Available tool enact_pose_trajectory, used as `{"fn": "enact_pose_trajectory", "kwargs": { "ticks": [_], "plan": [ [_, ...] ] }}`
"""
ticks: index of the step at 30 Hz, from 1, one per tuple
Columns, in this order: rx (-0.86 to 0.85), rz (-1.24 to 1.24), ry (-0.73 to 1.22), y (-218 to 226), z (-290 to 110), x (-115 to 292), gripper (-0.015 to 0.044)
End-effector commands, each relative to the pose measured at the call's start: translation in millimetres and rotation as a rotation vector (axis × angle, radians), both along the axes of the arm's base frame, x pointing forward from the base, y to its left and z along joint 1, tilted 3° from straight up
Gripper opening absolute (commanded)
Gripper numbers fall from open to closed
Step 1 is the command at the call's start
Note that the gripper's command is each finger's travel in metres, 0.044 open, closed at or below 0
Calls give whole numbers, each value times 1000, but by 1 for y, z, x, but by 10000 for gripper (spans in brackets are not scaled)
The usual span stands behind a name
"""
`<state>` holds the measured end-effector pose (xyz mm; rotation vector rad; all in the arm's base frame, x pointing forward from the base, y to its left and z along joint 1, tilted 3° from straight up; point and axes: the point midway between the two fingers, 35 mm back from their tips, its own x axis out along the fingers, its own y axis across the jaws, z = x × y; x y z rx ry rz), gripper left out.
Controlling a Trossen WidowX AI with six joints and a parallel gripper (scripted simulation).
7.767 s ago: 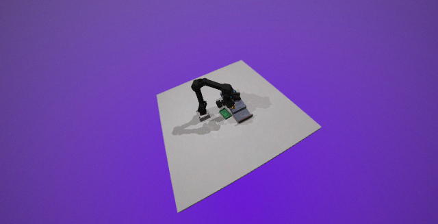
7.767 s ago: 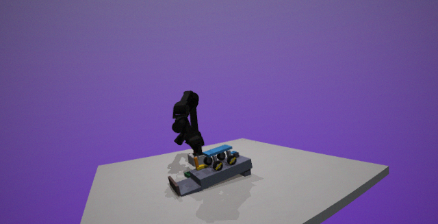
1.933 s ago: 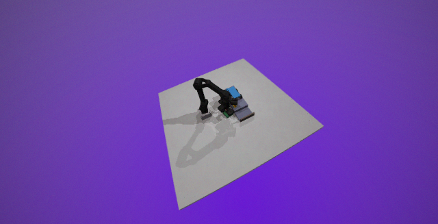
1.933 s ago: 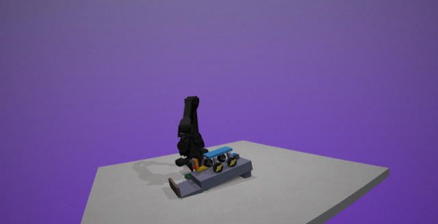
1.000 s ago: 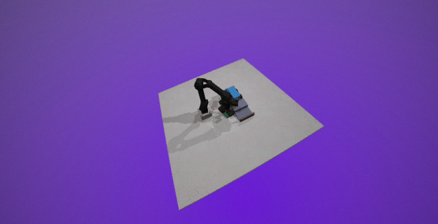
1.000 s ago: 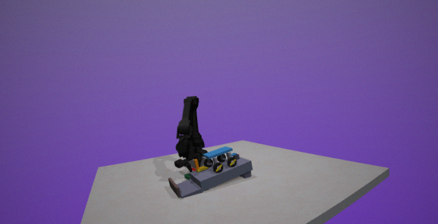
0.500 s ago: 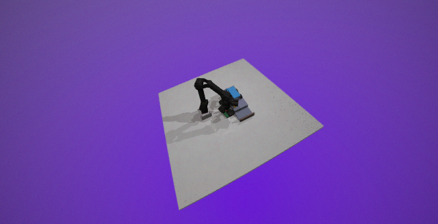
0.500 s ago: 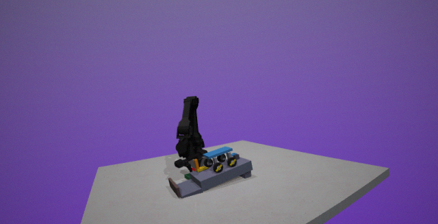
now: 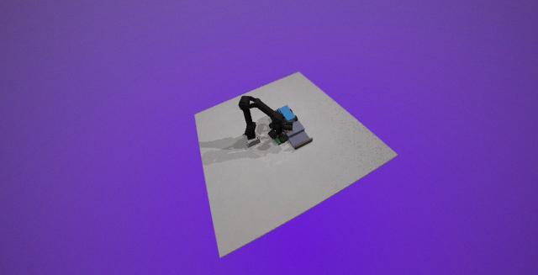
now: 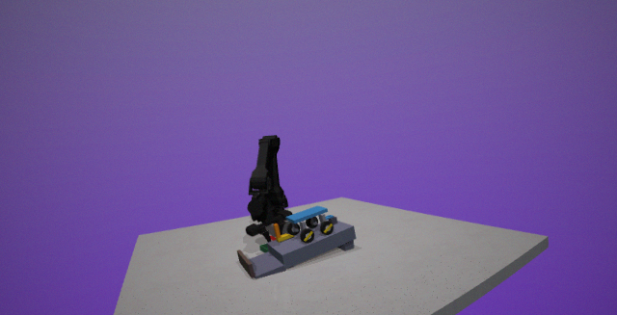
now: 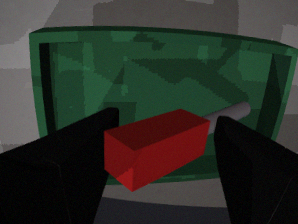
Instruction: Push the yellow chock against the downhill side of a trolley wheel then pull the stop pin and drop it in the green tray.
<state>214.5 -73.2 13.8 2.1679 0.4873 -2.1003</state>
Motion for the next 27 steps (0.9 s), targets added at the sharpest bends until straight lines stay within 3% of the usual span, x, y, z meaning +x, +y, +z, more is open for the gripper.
{"fn": "enact_pose_trajectory", "kwargs": {
  "ticks": [1, 24, 27],
  "plan": [
    [-11, 3, -8, -2, 0, 3, 190],
    [-11, 3, -8, -2, 0, 3, 190],
    [0, 0, 0, 0, 0, 0, 269]
  ]
}}
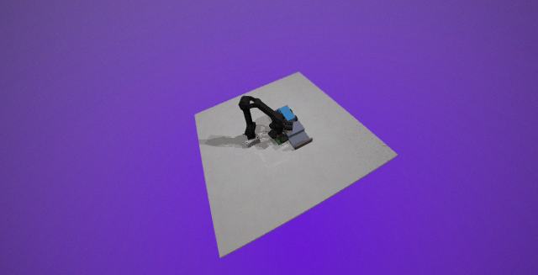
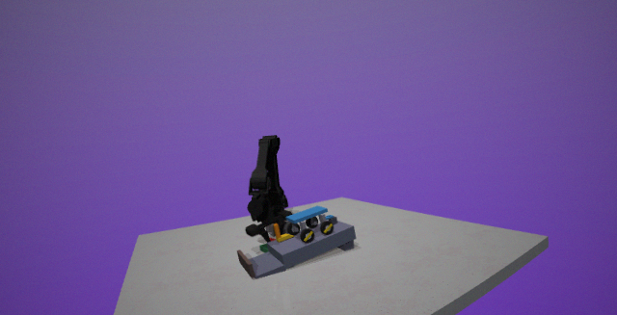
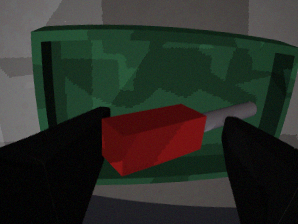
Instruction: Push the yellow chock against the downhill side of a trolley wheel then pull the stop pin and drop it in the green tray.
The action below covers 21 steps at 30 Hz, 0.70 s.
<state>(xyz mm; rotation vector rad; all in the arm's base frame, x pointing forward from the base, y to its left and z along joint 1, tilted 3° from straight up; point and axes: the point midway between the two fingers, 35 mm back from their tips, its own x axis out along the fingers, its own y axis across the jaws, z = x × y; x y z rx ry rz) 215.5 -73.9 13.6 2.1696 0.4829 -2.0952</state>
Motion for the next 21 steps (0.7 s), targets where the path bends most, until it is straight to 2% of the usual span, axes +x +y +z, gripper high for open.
{"fn": "enact_pose_trajectory", "kwargs": {
  "ticks": [1, 3, 8, 14, 18, 21],
  "plan": [
    [4, 0, 4, 1, 0, -1, 295],
    [4, 0, 4, 1, 0, -1, 340],
    [3, 0, 3, 1, 1, -1, 340],
    [-7, 3, -4, 1, 23, -3, 340],
    [-8, 3, -4, 1, 34, -4, 440],
    [-8, 4, -5, 1, 41, -4, 440]
  ]
}}
